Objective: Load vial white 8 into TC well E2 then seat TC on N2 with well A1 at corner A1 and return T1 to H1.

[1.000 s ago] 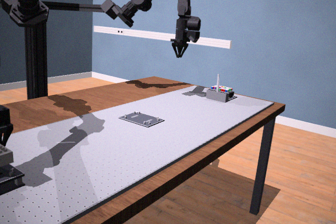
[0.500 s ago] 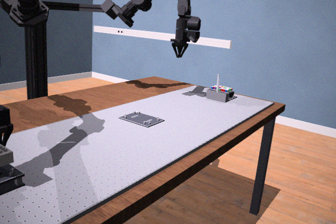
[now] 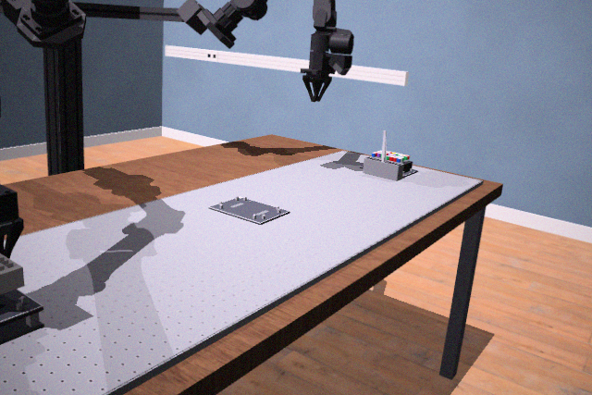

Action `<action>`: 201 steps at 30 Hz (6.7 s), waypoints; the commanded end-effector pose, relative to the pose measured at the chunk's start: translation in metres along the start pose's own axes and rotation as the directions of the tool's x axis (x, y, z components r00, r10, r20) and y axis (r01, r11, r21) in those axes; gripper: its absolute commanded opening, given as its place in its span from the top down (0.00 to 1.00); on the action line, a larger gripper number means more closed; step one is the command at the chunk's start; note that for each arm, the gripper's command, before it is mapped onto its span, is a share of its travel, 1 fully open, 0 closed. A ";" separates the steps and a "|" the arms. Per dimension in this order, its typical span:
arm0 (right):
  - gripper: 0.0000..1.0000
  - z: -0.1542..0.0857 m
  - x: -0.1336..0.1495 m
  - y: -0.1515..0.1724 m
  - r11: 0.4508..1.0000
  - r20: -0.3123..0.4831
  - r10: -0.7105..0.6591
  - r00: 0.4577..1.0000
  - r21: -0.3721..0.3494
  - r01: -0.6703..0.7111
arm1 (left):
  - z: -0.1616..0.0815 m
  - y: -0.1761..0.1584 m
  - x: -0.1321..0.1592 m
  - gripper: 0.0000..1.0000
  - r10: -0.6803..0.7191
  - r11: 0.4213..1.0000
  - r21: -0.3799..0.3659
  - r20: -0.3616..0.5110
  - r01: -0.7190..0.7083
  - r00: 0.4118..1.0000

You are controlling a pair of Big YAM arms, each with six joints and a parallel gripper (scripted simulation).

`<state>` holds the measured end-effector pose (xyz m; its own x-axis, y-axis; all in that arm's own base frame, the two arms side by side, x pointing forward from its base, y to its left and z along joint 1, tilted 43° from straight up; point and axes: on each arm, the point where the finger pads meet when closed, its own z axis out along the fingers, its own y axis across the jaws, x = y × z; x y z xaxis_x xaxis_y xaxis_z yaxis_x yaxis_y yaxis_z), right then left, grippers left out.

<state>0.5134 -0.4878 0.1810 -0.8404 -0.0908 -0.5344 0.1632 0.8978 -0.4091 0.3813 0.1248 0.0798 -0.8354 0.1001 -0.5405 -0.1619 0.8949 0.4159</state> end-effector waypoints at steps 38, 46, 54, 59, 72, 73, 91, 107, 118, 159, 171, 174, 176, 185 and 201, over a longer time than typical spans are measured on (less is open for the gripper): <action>1.00 -0.009 -0.023 -0.013 1.000 0.032 -0.007 0.999 0.025 0.006 | -0.001 0.003 -0.005 0.76 -0.014 1.000 -0.005 0.010 0.014 1.000; 1.00 -0.007 -0.021 -0.013 1.000 0.028 -0.007 1.000 0.022 0.006 | -0.001 0.003 -0.005 0.76 -0.014 1.000 -0.005 0.010 0.014 1.000; 1.00 -0.006 -0.022 -0.014 1.000 0.031 -0.007 0.999 0.025 0.006 | -0.001 0.003 -0.005 0.76 -0.014 1.000 -0.005 0.010 0.014 1.000; 1.00 -0.003 -0.022 -0.013 1.000 0.030 -0.007 1.000 0.024 0.006 | -0.001 0.003 -0.005 0.76 -0.014 1.000 -0.005 0.010 0.014 1.000; 1.00 0.002 -0.021 -0.013 1.000 0.032 -0.007 0.999 0.025 0.006 | -0.001 0.003 -0.005 0.76 -0.014 1.000 -0.005 0.010 0.014 1.000; 1.00 -0.017 -0.033 -0.022 0.999 0.057 -0.010 0.998 0.047 0.007 | -0.001 0.003 -0.005 0.76 -0.014 1.000 -0.005 0.010 0.014 1.000; 1.00 0.000 -0.026 -0.016 0.999 0.041 -0.008 0.999 0.032 0.007 | -0.001 0.003 -0.005 0.76 -0.014 1.000 -0.005 0.010 0.014 1.000; 1.00 -0.001 -0.029 -0.016 0.999 0.046 -0.008 0.999 0.035 0.007 | -0.001 0.003 -0.005 0.76 -0.014 1.000 -0.005 0.010 0.014 1.000; 1.00 0.006 -0.027 -0.013 1.000 0.040 -0.008 0.999 0.029 0.007 | -0.001 0.003 -0.005 0.76 -0.014 1.000 -0.005 0.010 0.014 1.000; 1.00 0.007 -0.030 -0.015 0.999 0.047 -0.006 0.999 0.035 0.004 | -0.001 0.003 -0.005 0.76 -0.014 1.000 -0.005 0.010 0.014 1.000; 1.00 0.019 -0.024 -0.011 1.000 0.035 -0.004 0.999 0.025 0.003 | -0.001 0.003 -0.005 0.76 -0.014 1.000 -0.005 0.010 0.014 1.000; 1.00 0.019 -0.024 -0.011 1.000 0.035 -0.004 0.999 0.025 0.003 | -0.001 0.003 -0.005 0.76 -0.014 1.000 -0.005 0.010 0.014 1.000; 1.00 0.011 -0.030 -0.015 0.999 0.046 -0.005 0.999 0.034 0.003 | -0.001 0.003 -0.005 0.76 -0.014 1.000 -0.005 0.010 0.014 1.000; 1.00 0.020 -0.025 -0.012 1.000 0.038 -0.003 0.999 0.027 0.002 | -0.001 0.003 -0.005 0.76 -0.014 1.000 -0.005 0.010 0.014 1.000; 1.00 0.018 -0.027 -0.014 1.000 0.042 -0.003 0.999 0.030 0.001 | -0.001 0.003 -0.005 0.76 -0.014 1.000 -0.005 0.010 0.014 1.000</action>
<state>0.5277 -0.4999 0.1623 -0.8412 -0.0918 -0.5328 0.1617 0.8977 -0.4099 0.3813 0.1248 0.0798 -0.8354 0.1001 -0.5405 -0.1619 0.8949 0.4159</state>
